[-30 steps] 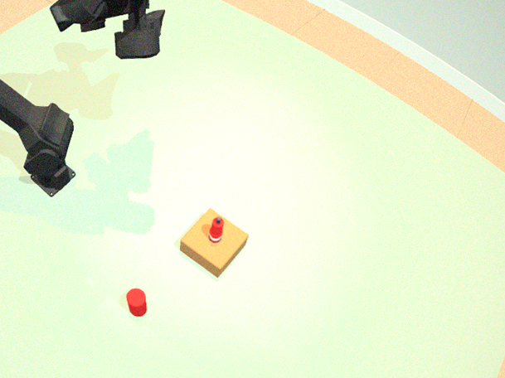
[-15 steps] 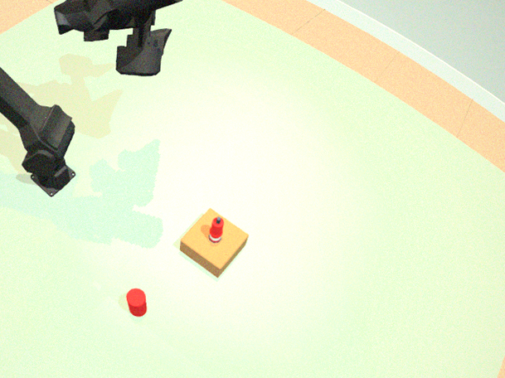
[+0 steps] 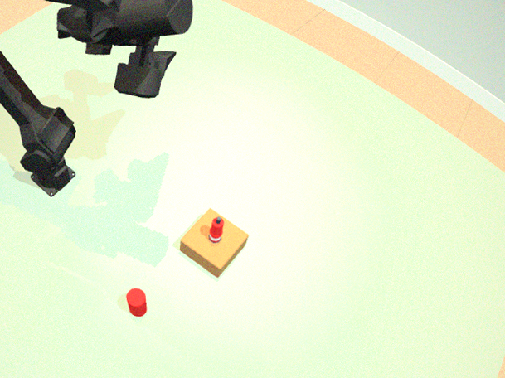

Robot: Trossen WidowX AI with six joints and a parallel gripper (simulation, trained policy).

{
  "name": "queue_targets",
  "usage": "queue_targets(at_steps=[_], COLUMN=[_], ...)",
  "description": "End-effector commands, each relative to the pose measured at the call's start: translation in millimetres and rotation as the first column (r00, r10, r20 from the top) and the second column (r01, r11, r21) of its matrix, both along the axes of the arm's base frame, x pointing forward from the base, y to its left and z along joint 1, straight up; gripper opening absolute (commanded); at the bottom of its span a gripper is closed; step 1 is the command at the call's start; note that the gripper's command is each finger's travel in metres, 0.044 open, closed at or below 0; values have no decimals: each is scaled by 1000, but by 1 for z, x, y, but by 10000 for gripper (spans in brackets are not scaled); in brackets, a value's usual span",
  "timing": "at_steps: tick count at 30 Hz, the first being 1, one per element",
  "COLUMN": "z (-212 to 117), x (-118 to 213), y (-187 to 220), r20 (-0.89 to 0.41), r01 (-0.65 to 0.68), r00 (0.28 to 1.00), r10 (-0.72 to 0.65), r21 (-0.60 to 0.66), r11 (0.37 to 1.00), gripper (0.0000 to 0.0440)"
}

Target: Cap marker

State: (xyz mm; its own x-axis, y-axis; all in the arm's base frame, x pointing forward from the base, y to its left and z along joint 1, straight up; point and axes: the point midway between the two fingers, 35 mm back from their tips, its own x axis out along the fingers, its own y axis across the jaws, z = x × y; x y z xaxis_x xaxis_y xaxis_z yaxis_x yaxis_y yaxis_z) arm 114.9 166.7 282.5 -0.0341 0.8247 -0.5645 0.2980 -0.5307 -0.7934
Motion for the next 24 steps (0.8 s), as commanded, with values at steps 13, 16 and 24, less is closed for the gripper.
queue_targets(at_steps=[13, 16, 24], z=[-14, -16, -23], x=[31, 37, 52], y=[-23, -28, -43], r20=[-13, -15, -20], r01=[93, 110, 151], r00=[995, 994, 988], r10=[-94, -112, -156], r21=[-94, -111, -158], r11=[991, 988, 976], gripper=[323, 323, 323])
